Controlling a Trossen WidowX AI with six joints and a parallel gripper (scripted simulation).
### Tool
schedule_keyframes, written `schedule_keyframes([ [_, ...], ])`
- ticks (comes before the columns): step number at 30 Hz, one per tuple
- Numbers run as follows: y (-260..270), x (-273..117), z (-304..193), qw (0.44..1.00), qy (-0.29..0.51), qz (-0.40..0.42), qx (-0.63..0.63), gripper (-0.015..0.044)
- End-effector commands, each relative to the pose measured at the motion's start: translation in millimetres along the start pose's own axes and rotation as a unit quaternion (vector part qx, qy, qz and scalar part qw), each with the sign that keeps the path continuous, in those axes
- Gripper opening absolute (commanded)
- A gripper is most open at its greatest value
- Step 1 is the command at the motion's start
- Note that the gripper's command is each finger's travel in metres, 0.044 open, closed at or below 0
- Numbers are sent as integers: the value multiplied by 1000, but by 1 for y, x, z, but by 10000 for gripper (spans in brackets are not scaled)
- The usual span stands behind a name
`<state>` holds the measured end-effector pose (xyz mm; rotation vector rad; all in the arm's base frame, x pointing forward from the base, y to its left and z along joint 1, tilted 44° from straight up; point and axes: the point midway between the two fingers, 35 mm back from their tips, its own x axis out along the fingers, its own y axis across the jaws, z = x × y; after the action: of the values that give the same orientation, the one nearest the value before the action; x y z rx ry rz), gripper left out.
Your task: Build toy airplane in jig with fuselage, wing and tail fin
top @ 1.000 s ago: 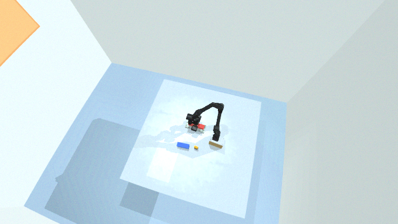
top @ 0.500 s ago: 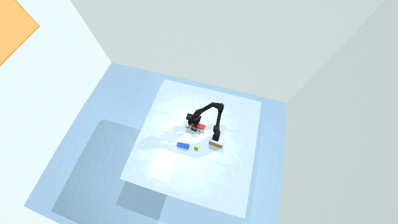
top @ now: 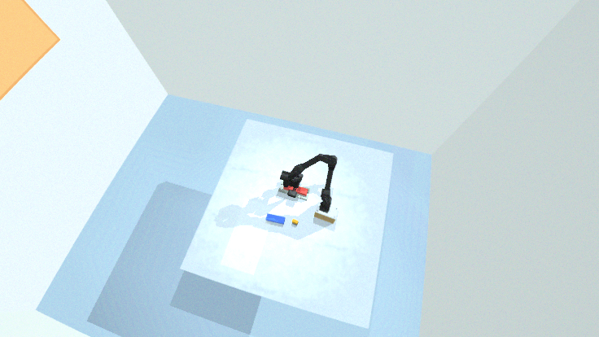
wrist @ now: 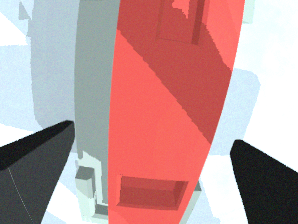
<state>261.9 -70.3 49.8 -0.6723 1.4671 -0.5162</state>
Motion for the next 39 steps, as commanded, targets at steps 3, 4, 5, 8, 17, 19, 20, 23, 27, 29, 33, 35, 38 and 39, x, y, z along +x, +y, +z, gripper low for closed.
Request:
schedule_keyframes([
  [3,1,-9,2,1000,-1,2,0,440],
  [4,2,-21,4,1000,-1,3,-1,440],
  [5,3,-36,5,1000,-1,4,-1,440],
  [8,3,-84,4,1000,0,3,-3,440],
  [17,3,-106,3,1000,0,0,-3,440],
  [19,3,-103,4,1000,0,0,-28,440],
  [20,3,-101,4,999,0,0,-47,440],
  [23,3,-100,4,999,0,0,-53,440],
  [27,19,-103,16,999,-1,3,-53,440],
  [29,44,-107,31,999,-2,6,-54,440],
  [33,99,-111,54,998,-3,10,-54,440],
  [35,129,-112,61,998,-4,11,-54,440],
  [38,177,-110,68,998,-3,11,-54,440],
  [39,193,-108,68,999,-3,11,-53,440],
])
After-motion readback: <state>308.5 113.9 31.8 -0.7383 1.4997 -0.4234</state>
